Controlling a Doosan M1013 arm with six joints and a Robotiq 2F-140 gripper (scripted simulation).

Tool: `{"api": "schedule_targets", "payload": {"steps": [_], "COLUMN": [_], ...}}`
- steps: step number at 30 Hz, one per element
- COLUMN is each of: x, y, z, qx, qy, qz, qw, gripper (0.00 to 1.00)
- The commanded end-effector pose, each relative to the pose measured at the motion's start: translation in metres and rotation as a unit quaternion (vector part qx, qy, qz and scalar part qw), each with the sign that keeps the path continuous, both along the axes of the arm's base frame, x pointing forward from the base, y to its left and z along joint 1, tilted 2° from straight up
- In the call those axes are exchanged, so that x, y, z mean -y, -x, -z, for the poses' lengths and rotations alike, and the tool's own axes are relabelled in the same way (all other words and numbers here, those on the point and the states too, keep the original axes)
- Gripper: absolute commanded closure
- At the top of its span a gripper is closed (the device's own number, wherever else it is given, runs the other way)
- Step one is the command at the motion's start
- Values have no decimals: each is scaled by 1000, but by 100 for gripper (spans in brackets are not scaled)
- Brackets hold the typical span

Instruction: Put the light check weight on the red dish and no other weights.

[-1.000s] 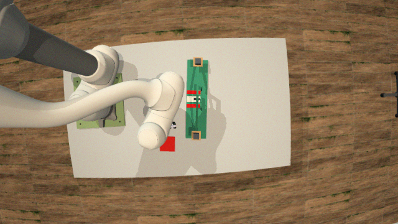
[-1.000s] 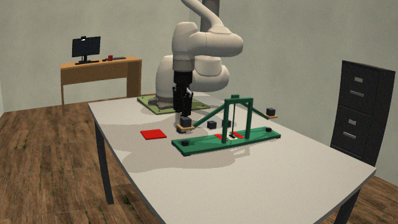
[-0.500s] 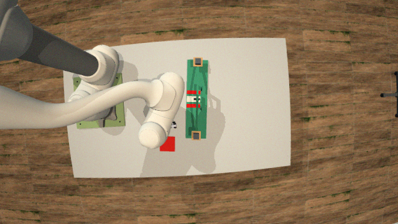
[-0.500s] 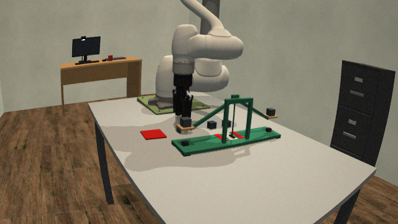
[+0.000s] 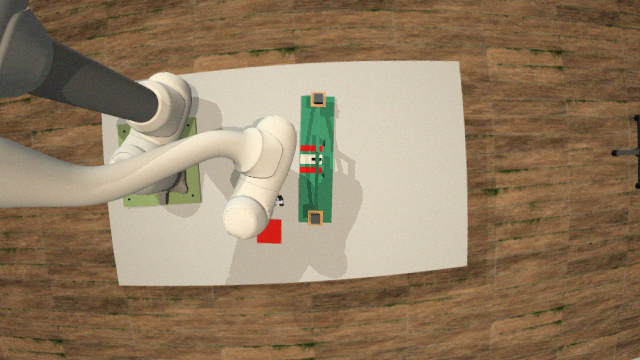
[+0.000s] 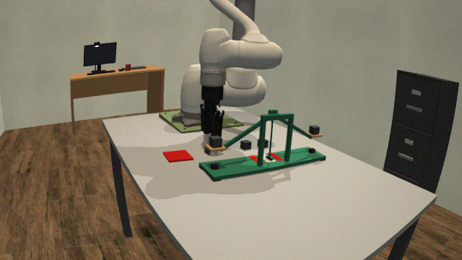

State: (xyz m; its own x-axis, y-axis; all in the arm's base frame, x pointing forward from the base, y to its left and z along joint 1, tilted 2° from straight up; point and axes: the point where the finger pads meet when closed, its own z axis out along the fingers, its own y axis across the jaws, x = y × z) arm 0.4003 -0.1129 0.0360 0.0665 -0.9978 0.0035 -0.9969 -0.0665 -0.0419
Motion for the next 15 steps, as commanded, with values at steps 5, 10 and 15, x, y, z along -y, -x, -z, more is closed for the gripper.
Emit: {"api": "schedule_targets", "payload": {"steps": [5,10,15], "x": [0,0,0], "y": [0,0,0], "z": [0,0,0], "qx": [0,0,0], "qy": [0,0,0], "qz": [0,0,0], "qw": [1000,1000,1000], "gripper": [65,65,76]}}
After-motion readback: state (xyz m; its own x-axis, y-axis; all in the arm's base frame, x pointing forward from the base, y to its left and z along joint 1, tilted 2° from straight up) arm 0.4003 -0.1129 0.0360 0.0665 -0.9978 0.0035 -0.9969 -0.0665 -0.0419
